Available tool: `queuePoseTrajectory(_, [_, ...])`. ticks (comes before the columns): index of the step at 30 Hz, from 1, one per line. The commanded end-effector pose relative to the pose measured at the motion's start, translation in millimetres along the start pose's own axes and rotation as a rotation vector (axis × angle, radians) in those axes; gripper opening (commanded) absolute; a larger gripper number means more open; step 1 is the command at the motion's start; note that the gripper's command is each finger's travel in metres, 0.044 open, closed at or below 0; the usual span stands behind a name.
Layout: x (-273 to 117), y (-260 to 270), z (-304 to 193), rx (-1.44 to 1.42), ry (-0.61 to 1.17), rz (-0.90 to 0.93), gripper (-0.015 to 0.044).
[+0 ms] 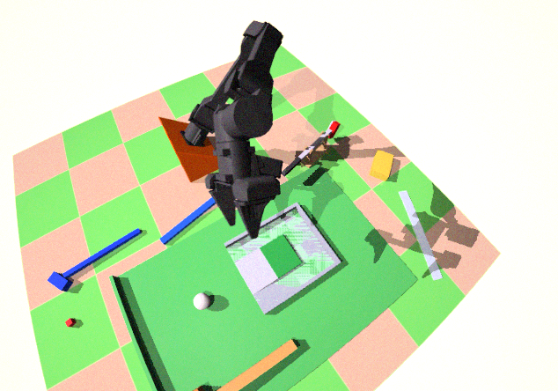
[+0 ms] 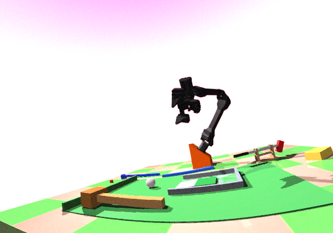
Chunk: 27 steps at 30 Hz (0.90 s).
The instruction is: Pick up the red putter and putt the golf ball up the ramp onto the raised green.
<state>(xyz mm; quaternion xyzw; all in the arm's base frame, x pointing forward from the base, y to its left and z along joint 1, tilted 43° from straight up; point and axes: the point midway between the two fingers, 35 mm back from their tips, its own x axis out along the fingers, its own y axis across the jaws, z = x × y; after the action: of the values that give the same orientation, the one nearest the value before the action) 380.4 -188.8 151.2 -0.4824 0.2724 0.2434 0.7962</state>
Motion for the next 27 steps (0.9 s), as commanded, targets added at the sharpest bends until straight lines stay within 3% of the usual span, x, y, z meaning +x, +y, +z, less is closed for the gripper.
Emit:
queuePoseTrajectory(1, [7.2,39.0,66.7,-0.045,-0.172,0.151,0.0440])
queuePoseTrajectory(9, [-10.9,117.7,171.4,-0.104,-0.458,0.434,0.0440])
queuePoseTrajectory(17, [-65.4,198.4,249.4,-0.130,-0.711,0.736,0.0440])
queuePoseTrajectory(27, [-78.2,210.5,262.2,-0.131,-0.749,0.789,0.0440])
